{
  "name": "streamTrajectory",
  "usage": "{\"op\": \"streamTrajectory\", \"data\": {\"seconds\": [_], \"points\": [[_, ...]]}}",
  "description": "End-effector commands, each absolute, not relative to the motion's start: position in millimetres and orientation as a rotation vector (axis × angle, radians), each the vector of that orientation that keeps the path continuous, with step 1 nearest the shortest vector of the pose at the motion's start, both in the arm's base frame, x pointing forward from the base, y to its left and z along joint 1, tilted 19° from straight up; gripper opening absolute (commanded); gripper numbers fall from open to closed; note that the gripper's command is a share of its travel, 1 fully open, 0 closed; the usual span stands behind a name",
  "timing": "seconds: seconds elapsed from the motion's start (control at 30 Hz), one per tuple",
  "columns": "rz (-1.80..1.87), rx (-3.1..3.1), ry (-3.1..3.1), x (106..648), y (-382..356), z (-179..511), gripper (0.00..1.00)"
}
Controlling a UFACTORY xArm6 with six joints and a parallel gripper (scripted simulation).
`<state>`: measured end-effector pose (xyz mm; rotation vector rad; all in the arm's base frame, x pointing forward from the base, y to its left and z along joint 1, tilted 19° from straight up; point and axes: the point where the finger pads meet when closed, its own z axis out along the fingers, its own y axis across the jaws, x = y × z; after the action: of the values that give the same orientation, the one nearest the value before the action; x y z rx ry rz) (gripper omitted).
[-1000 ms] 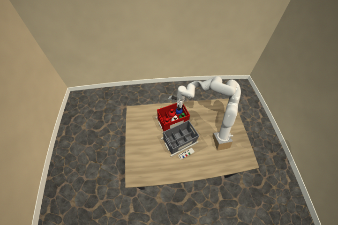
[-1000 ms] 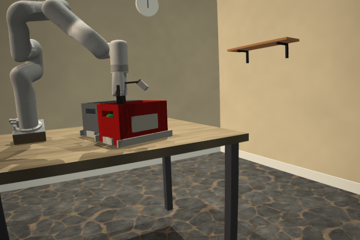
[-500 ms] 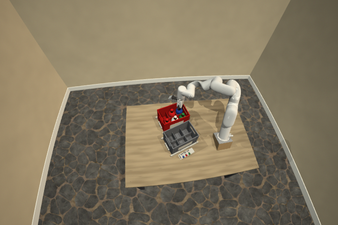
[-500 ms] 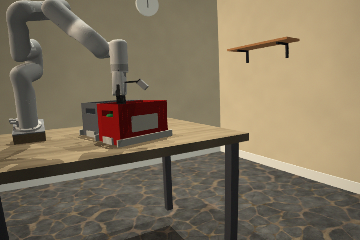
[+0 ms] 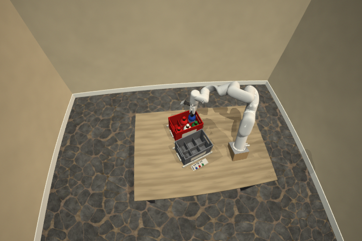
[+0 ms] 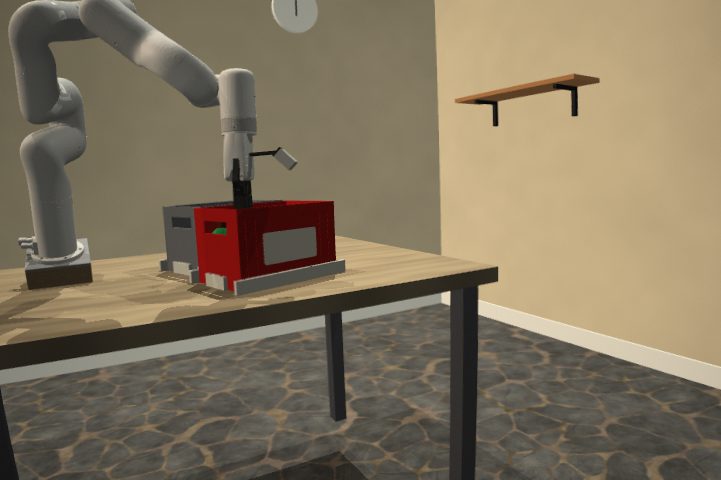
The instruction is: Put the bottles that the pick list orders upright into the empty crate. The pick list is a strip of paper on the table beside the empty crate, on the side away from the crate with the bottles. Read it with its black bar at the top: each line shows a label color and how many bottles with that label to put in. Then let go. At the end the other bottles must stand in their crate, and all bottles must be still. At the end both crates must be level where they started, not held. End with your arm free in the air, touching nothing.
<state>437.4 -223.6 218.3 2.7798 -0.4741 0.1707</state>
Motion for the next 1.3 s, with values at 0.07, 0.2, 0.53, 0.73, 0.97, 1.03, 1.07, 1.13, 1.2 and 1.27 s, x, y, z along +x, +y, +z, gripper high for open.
{"op": "streamTrajectory", "data": {"seconds": [0.07,0.2,0.53,0.73,0.97,1.03,1.07,1.13,1.2,1.27], "points": [[0.177,2.779,-0.474,438,-221,229,0.00],[0.177,2.779,-0.474,437,-218,236,0.00],[0.177,2.779,-0.474,436,-214,248,0.00],[0.177,2.779,-0.474,436,-211,258,0.00],[0.177,2.779,-0.474,435,-207,269,0.00],[0.177,2.779,-0.474,435,-207,269,0.00],[0.177,2.779,-0.474,435,-206,270,0.00],[0.177,2.779,-0.474,435,-205,273,0.00],[0.177,2.779,-0.474,434,-204,277,0.00],[0.177,2.779,-0.474,434,-203,280,0.00]]}}
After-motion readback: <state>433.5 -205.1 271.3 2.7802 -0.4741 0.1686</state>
